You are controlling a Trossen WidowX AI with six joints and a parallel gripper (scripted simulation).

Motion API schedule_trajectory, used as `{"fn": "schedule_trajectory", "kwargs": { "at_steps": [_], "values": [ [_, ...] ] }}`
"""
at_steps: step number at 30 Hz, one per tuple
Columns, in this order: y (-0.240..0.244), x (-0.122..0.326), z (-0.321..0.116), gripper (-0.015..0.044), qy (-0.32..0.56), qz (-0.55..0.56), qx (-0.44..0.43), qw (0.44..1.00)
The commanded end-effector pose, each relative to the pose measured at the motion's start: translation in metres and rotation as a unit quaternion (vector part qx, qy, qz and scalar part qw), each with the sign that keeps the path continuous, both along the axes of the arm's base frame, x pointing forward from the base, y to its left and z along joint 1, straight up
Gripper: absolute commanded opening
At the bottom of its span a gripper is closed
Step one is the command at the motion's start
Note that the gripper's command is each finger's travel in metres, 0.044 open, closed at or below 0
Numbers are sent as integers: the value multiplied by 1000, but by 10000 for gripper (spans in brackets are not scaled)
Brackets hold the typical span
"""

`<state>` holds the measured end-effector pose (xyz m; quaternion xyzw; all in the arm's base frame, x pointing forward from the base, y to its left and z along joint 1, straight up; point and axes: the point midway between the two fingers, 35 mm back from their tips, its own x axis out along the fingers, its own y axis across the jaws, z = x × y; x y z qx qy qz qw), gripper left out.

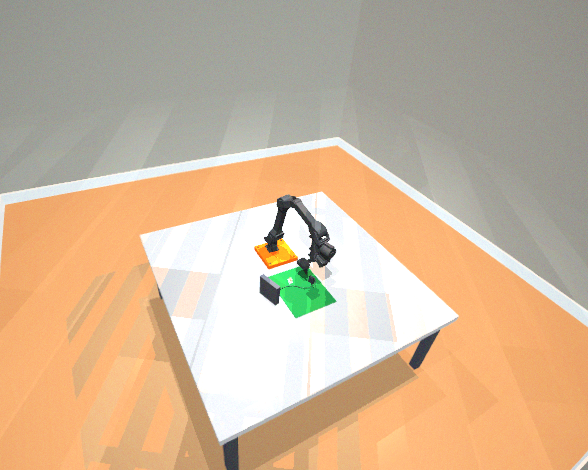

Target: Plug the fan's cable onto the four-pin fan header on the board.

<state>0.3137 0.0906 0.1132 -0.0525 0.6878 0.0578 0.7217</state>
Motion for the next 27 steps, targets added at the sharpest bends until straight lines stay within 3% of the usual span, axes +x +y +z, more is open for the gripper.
{"fn": "schedule_trajectory", "kwargs": {
  "at_steps": [1, 27],
  "values": [
    [0, -5, -28, 440, 7, 2, 1, 1000],
    [0, -3, -61, 440, 7, 2, 1, 1000]
  ]
}}
